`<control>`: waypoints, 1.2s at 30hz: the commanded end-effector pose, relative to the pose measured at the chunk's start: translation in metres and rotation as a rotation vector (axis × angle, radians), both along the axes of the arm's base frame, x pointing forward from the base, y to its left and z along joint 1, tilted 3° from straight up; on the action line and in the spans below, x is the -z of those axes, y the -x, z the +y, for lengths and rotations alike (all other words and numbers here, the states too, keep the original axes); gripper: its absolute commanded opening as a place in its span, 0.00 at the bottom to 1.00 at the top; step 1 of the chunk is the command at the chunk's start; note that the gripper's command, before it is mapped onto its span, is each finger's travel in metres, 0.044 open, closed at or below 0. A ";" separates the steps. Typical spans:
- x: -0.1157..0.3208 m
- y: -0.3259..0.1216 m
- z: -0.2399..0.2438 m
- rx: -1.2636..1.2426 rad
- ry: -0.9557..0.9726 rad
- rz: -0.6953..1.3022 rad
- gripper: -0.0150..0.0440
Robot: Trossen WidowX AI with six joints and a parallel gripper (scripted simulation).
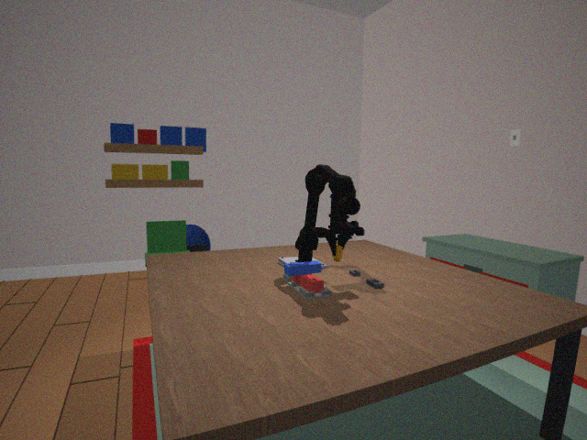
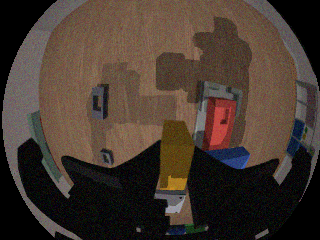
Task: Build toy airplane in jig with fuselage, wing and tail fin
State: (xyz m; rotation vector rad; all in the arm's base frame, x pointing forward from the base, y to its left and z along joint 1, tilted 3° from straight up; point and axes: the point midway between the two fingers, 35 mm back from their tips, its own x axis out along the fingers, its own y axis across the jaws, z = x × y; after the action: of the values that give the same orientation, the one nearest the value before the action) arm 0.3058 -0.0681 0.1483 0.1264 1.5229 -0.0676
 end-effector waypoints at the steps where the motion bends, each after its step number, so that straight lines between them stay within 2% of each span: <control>1: 0.003 -0.002 -0.010 -0.007 -0.003 -0.001 0.25; 29: 0.023 0.001 -0.093 -0.036 0.002 -0.003 0.25; 32: 0.022 0.001 -0.093 -0.036 0.002 -0.003 0.36; 36: 0.023 0.001 -0.093 -0.036 0.002 -0.003 0.36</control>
State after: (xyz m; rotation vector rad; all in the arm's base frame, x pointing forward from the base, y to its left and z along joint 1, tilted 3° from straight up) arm 0.3042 -0.1608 0.1261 0.0998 1.5238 -0.0467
